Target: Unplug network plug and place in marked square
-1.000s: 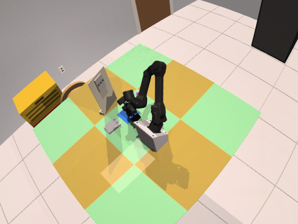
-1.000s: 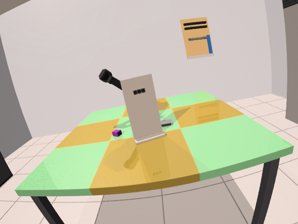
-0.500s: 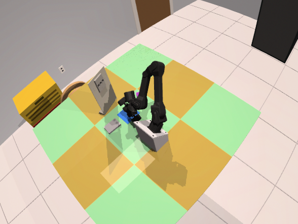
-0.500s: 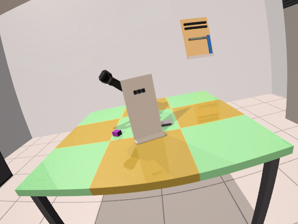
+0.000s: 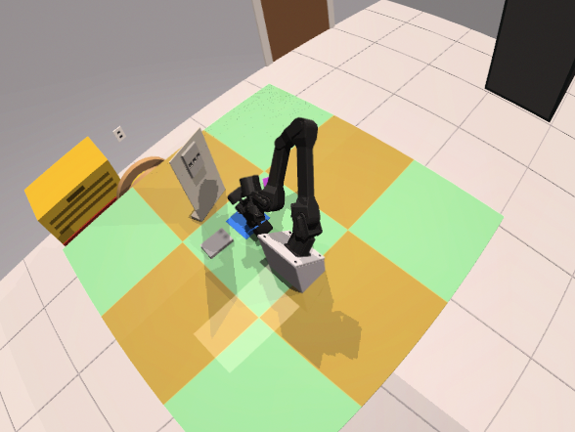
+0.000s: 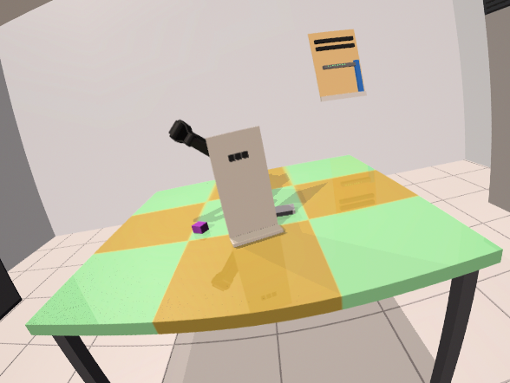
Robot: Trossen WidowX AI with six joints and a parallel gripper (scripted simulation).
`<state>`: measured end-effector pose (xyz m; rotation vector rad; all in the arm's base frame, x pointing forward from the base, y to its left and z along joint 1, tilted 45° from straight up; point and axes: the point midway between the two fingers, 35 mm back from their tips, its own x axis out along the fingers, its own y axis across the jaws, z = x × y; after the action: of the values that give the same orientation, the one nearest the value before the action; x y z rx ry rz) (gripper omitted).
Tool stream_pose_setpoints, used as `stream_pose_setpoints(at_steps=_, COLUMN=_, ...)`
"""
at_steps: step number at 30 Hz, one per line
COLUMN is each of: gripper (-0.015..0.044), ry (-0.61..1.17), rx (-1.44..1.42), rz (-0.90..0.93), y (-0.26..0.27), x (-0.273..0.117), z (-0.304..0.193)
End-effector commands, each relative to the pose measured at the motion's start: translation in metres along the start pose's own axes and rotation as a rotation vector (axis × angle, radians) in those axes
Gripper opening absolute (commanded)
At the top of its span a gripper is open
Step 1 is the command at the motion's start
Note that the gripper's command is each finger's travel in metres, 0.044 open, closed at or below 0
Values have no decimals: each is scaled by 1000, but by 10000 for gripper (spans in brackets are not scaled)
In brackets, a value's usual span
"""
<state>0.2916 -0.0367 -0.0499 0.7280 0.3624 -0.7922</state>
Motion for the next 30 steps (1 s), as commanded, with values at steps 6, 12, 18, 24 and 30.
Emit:
stream_pose_setpoints(at_steps=6, gripper=156, ry=0, rx=0, rz=0, y=1, x=-3, z=0)
stream_pose_setpoints(at_steps=12, gripper=156, ry=2, rx=0, rz=0, y=1, x=-8, z=-1)
stream_pose_setpoints(at_steps=18, gripper=156, ry=3, rx=0, rz=-1, y=2, x=-13, z=-1)
stream_pose_setpoints(at_steps=24, gripper=156, ry=3, rx=0, rz=-1, y=2, x=-19, z=-1)
stream_pose_setpoints(at_steps=30, gripper=156, ry=4, rx=-1, rz=-1, y=2, x=-24, z=-2)
